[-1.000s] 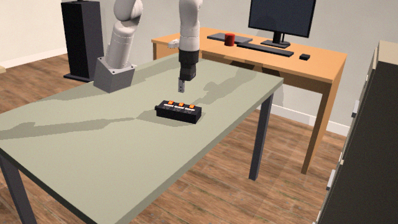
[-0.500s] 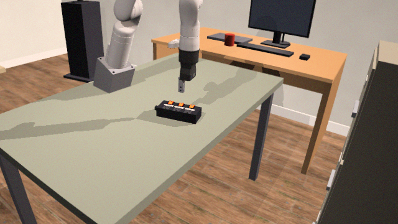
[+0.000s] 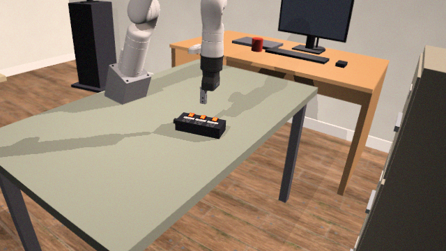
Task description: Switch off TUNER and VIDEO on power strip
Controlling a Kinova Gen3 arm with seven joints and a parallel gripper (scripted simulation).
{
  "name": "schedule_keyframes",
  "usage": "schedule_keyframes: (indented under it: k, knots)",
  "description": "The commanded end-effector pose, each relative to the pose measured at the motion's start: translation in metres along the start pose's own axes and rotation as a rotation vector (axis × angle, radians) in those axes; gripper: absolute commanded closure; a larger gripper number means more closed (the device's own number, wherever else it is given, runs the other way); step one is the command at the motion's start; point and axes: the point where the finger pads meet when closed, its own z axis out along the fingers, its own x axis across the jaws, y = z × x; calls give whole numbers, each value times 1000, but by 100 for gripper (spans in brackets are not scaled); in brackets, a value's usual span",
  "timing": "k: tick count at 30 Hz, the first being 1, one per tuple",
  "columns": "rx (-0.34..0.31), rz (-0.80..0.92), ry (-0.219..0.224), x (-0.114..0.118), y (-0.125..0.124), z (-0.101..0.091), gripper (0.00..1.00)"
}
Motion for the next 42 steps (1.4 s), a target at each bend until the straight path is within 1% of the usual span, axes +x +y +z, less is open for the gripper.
schedule_keyframes:
  k: [1, 16, 17, 18, 31, 34, 36, 42]
  knots:
    - [-8, -2, -4, -1, 4, 1, 100]
    - [-8, -2, -2, 0, 2, 13, 100]
    - [0, -2, -4, -1, 0, 14, 100]
    - [-9, -2, -2, 0, 2, 15, 100]
    - [-8, -2, -1, 1, 2, 33, 100]
    - [1, -2, -4, 0, -1, 34, 100]
    - [-8, -2, -1, 1, 2, 36, 100]
    - [-5, -2, -1, 1, 1, 41, 100]
